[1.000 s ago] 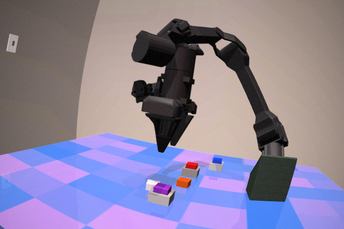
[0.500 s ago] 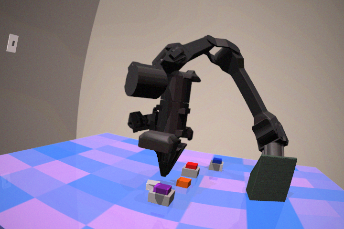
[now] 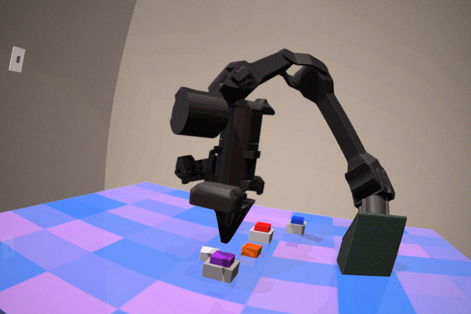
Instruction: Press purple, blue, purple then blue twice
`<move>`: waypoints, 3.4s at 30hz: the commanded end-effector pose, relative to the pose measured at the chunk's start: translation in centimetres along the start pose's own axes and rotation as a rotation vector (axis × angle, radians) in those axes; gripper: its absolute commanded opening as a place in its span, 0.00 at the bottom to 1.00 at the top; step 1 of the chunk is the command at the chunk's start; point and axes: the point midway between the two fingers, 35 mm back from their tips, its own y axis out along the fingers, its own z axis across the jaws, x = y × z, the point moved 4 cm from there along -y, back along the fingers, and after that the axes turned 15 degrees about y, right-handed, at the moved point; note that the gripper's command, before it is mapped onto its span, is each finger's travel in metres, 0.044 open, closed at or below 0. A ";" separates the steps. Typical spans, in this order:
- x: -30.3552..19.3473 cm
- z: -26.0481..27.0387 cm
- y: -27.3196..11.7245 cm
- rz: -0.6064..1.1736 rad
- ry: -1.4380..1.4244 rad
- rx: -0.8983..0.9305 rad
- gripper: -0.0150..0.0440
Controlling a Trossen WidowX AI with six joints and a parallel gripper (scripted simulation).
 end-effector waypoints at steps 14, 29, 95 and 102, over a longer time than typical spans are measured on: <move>0.1 0.0 2.7 -0.005 -0.006 -0.002 0.29; 0.0 -0.1 3.1 -0.005 -0.005 -0.003 0.29; 0.7 -36.3 -6.6 -0.004 -0.012 -0.018 0.29; 0.8 -36.3 -2.0 -0.004 -0.009 -0.014 0.29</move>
